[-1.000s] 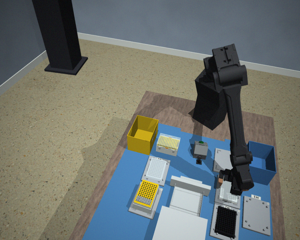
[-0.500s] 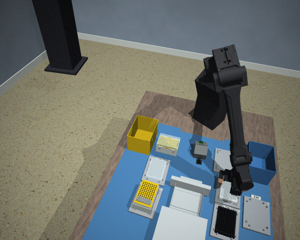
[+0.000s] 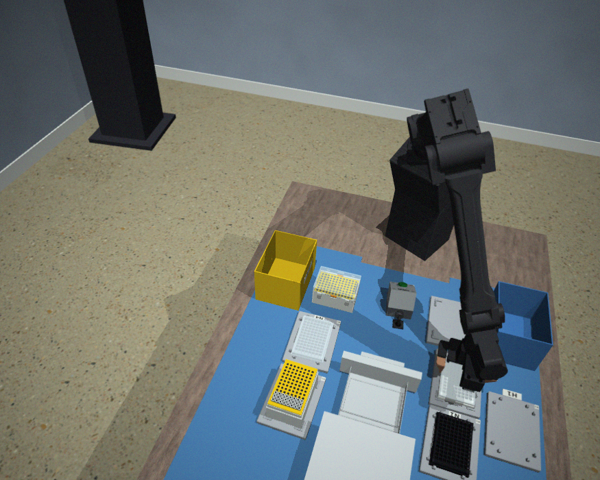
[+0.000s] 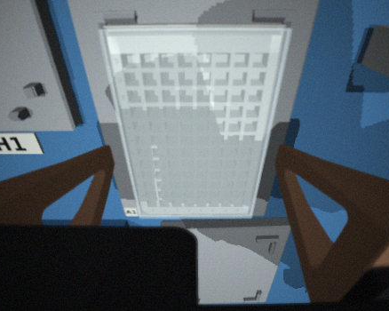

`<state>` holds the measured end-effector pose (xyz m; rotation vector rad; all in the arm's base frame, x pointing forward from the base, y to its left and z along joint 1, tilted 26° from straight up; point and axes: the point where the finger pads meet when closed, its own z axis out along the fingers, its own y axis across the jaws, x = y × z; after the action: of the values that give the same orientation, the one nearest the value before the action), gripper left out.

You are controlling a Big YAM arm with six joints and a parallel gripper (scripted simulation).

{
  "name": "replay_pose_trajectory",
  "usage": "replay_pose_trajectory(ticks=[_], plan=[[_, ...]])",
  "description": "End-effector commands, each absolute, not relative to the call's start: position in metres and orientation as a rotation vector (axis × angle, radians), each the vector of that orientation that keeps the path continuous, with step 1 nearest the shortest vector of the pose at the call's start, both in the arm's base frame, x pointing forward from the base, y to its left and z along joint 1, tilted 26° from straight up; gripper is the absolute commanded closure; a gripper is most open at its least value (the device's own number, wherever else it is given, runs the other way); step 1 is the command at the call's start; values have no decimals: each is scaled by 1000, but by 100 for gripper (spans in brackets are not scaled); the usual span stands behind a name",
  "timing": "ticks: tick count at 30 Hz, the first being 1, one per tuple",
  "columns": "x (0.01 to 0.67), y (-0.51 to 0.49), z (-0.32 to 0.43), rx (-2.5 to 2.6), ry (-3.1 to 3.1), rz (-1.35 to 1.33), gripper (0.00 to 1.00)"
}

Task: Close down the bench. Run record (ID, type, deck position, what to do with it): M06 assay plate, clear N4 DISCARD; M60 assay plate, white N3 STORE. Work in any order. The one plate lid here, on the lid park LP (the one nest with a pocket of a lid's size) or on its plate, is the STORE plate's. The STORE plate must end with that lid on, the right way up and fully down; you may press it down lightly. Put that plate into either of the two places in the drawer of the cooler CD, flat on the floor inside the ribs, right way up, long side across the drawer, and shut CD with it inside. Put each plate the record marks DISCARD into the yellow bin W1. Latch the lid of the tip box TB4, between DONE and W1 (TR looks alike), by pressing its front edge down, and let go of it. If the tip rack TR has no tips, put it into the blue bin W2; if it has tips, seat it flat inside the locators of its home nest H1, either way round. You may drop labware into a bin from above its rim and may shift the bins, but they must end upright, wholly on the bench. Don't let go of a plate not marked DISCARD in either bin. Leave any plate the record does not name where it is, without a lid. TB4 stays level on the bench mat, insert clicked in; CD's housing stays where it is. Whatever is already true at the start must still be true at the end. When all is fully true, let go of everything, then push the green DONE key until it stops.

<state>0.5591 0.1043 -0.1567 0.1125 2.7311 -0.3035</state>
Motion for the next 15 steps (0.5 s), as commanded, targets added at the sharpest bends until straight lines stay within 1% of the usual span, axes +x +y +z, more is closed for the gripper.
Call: replay_pose_trajectory(ticks=[1, 15], plan=[[572, 102, -157, 110, 2712, -294, 0], [574, 101, -158, 113, 2710, -293, 0]])
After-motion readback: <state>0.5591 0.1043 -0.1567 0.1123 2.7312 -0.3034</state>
